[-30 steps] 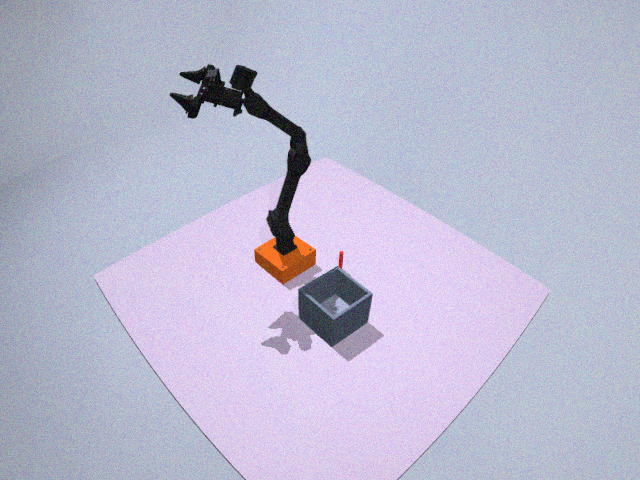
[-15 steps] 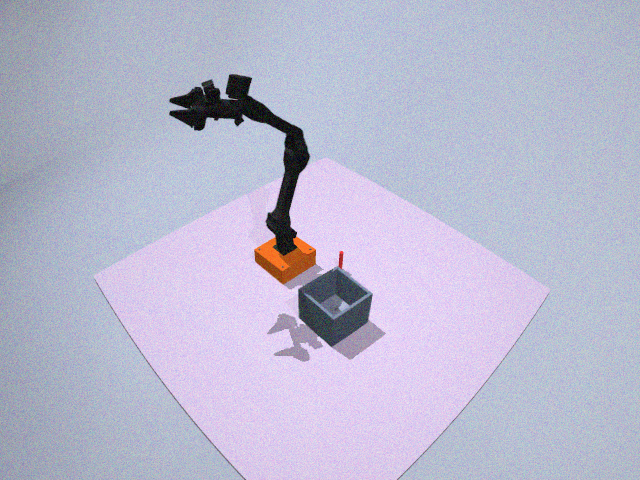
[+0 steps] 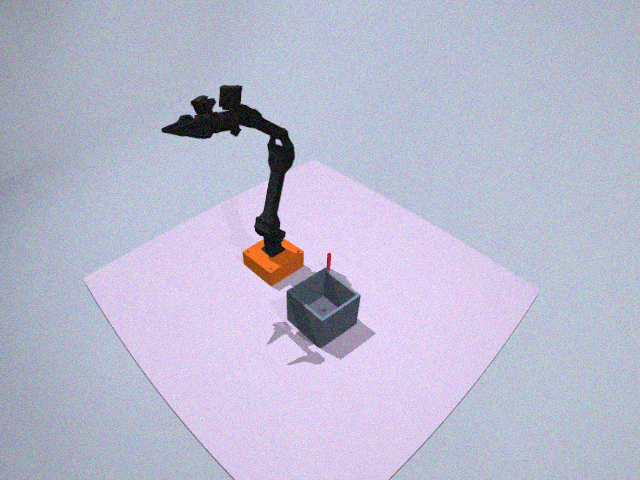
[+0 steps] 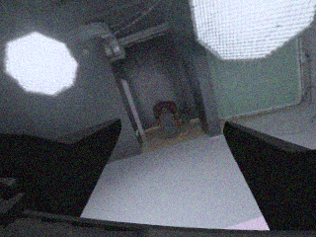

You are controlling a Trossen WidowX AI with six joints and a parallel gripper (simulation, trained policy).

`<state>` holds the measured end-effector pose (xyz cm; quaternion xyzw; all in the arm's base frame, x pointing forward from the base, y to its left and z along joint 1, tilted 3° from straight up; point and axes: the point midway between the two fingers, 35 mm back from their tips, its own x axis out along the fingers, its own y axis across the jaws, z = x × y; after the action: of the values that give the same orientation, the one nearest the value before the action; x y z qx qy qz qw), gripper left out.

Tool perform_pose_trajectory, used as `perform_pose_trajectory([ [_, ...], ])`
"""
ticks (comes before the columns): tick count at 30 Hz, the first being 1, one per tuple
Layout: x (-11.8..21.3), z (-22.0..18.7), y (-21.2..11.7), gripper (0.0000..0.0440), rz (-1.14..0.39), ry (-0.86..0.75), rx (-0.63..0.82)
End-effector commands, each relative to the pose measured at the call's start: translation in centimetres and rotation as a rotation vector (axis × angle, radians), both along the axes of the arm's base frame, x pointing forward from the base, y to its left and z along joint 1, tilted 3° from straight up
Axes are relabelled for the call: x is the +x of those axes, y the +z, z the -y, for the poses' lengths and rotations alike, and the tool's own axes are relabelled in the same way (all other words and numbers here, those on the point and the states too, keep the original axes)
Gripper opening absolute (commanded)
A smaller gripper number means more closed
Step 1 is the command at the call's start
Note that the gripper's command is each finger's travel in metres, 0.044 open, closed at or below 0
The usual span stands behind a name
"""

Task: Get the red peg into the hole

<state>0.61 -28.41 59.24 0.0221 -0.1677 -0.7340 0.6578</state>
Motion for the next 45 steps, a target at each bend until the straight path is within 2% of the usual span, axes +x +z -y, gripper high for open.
perform_pose_trajectory([
  [1, 1.3, -0.2, -0.6, 0.044, 0.064, 0.056, 0.008],
  [23, 12.4, -3.2, -5.0, 0.044, 0.522, 0.507, 0.188],
  [45, 21.0, -10.0, -10.2, 0.044, 0.884, 0.831, 0.552],
])
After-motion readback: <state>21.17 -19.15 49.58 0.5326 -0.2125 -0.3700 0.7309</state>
